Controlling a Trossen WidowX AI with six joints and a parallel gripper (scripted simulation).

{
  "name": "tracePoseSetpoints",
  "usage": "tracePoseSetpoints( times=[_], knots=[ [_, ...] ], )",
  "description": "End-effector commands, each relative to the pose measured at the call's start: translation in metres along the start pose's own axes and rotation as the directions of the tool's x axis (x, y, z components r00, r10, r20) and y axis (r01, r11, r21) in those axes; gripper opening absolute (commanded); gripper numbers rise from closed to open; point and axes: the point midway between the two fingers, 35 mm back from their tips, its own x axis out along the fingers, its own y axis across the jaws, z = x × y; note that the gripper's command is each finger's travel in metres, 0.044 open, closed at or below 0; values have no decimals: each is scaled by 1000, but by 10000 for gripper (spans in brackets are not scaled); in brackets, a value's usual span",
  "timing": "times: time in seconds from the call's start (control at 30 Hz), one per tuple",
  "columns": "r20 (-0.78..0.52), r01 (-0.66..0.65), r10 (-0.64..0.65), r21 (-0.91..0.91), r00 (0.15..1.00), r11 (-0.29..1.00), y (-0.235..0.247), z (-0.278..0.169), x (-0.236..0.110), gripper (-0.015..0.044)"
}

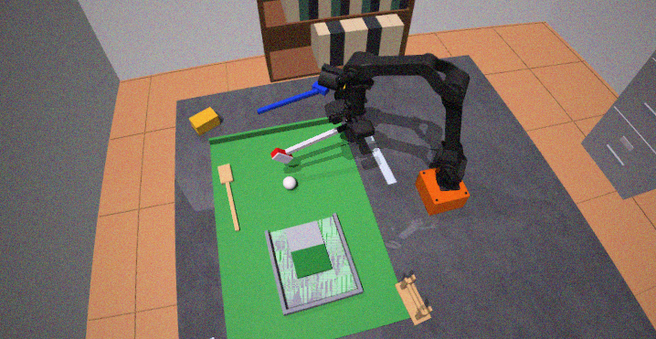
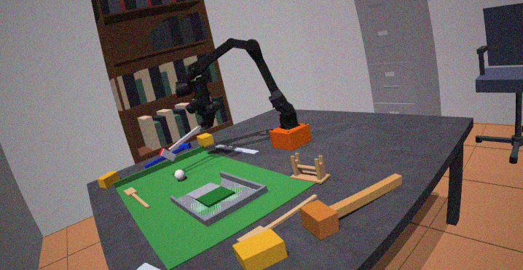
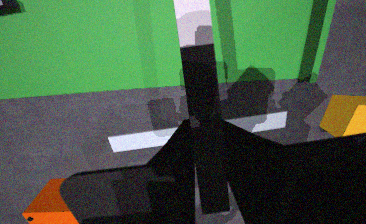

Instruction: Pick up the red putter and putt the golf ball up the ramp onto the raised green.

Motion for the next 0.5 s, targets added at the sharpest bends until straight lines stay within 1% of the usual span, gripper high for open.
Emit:
tracePoseSetpoints(
  times=[0.0,0.17,0.37,0.47],
  knots=[
    [-3,4,-4,30,1000,1000,-6,-3,-2,0],
    [-3,4,-4,30,1000,1000,-6,-3,9,0],
    [-3,4,-4,30,1000,1000,-6,-3,35,0],
    [-3,4,-4,30,1000,1000,-6,-3,38,0]
  ],
)
